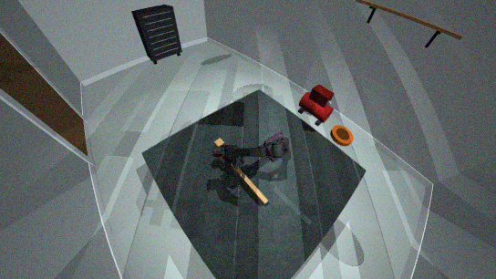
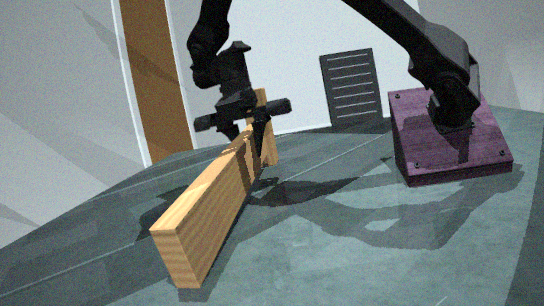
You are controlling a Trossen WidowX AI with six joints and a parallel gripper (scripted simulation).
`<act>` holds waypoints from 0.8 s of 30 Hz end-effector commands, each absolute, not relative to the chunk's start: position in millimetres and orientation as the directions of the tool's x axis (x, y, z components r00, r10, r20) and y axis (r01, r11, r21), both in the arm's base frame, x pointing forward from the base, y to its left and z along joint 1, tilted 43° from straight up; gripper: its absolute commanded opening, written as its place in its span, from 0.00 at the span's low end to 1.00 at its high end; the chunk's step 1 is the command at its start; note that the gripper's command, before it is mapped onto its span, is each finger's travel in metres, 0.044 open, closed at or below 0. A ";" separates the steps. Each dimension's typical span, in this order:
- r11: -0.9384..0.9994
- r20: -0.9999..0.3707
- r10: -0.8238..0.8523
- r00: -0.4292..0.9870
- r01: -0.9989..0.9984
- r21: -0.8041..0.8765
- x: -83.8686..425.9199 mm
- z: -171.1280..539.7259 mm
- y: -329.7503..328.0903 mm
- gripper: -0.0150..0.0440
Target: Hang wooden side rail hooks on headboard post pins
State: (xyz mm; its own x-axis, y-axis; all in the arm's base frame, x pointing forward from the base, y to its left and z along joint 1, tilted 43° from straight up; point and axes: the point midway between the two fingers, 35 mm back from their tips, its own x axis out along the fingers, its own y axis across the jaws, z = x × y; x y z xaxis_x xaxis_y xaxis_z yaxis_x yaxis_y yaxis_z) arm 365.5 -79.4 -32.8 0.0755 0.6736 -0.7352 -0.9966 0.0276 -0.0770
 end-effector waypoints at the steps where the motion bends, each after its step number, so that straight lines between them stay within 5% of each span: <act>1: 0.037 -0.738 0.669 0.086 -0.996 -0.083 365.3 -32.1 -85.8 0.25; 24: 0.037 -0.738 0.669 0.086 -0.996 -0.083 366.2 -33.6 -87.5 0.25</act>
State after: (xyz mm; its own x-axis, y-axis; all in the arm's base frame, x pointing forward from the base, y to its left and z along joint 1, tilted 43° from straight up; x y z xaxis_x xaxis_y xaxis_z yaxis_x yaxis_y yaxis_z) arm 365.8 -80.7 -34.7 0.0753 0.6747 -0.7342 -0.9966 0.0271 -0.0773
